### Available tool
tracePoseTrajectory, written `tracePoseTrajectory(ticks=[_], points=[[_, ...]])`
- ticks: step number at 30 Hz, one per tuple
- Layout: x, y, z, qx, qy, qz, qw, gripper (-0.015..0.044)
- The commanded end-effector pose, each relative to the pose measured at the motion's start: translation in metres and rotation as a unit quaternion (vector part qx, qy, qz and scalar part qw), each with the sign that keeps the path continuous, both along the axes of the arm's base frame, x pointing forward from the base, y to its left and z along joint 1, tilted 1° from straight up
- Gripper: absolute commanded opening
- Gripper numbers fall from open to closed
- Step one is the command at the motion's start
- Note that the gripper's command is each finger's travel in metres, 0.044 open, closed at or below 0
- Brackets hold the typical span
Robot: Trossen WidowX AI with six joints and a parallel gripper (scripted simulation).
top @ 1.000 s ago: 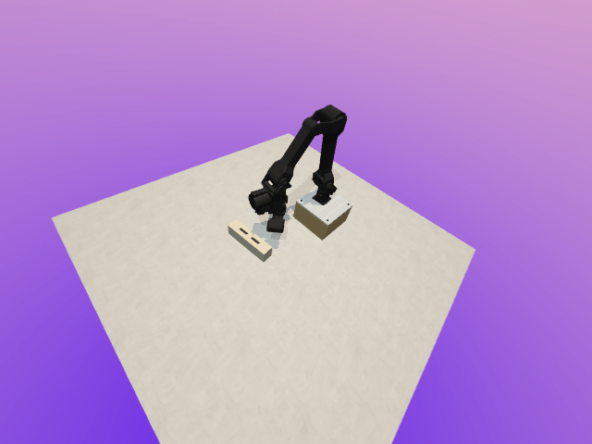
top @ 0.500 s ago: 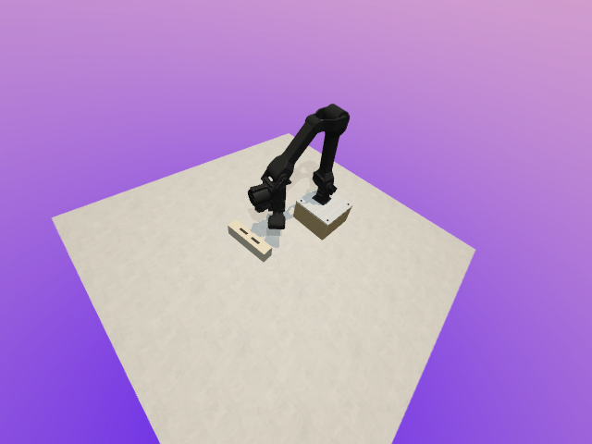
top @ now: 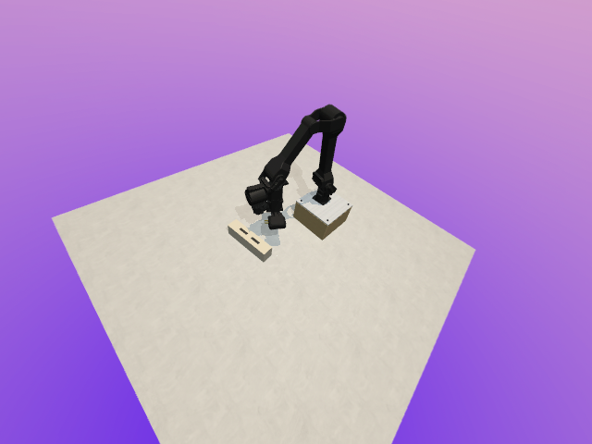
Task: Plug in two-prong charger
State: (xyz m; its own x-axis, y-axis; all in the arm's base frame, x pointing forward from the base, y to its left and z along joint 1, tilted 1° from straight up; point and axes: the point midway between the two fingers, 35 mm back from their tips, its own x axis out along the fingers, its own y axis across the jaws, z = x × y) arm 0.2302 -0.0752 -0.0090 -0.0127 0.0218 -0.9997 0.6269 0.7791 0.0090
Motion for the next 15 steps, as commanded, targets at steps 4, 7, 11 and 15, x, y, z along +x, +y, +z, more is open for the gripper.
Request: tracePoseTrajectory(ticks=[4, 7, 11, 15], points=[[0.001, -0.007, -0.004, -0.005, 0.000, 0.043, 0.999, 0.0000], [0.001, -0.010, -0.006, -0.006, 0.001, 0.061, 0.998, 0.0000], [0.002, -0.014, -0.008, -0.007, 0.001, 0.085, 0.996, 0.0000], [0.002, -0.017, -0.010, -0.008, 0.001, 0.109, 0.994, 0.0000]])
